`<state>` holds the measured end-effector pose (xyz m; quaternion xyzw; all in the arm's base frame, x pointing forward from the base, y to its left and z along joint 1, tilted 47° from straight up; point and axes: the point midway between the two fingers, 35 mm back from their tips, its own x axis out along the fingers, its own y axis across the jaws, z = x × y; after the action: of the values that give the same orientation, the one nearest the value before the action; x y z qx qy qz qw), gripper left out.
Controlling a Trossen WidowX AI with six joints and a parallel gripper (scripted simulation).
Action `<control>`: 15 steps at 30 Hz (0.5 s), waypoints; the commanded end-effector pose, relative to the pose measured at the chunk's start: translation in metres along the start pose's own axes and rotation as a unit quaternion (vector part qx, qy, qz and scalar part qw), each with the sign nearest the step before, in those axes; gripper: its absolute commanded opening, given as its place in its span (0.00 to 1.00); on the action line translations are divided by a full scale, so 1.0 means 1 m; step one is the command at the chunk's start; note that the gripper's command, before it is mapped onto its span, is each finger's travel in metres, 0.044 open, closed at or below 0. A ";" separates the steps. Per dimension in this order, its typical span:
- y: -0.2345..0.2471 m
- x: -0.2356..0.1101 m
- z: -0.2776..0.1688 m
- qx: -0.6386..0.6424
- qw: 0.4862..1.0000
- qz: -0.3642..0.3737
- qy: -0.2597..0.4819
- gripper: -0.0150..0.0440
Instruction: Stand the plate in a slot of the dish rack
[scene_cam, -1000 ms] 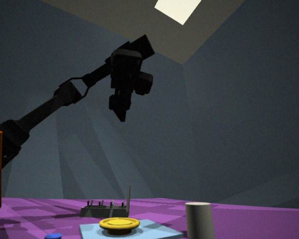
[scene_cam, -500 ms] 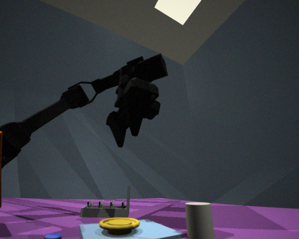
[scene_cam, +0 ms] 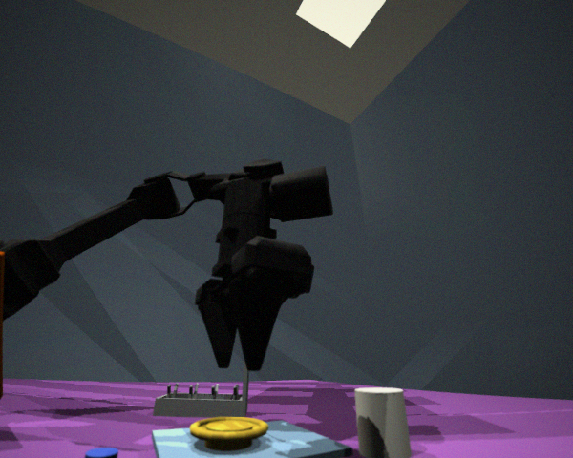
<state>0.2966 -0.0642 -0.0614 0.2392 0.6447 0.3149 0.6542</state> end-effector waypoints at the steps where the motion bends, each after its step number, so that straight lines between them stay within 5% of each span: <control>1: 0.001 0.008 -0.001 0.003 1.000 0.004 0.002 0.93; 15: 0.002 0.031 0.000 0.004 1.000 0.004 0.002 0.93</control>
<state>0.2966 -0.0463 -0.0781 0.2396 0.6453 0.3149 0.6535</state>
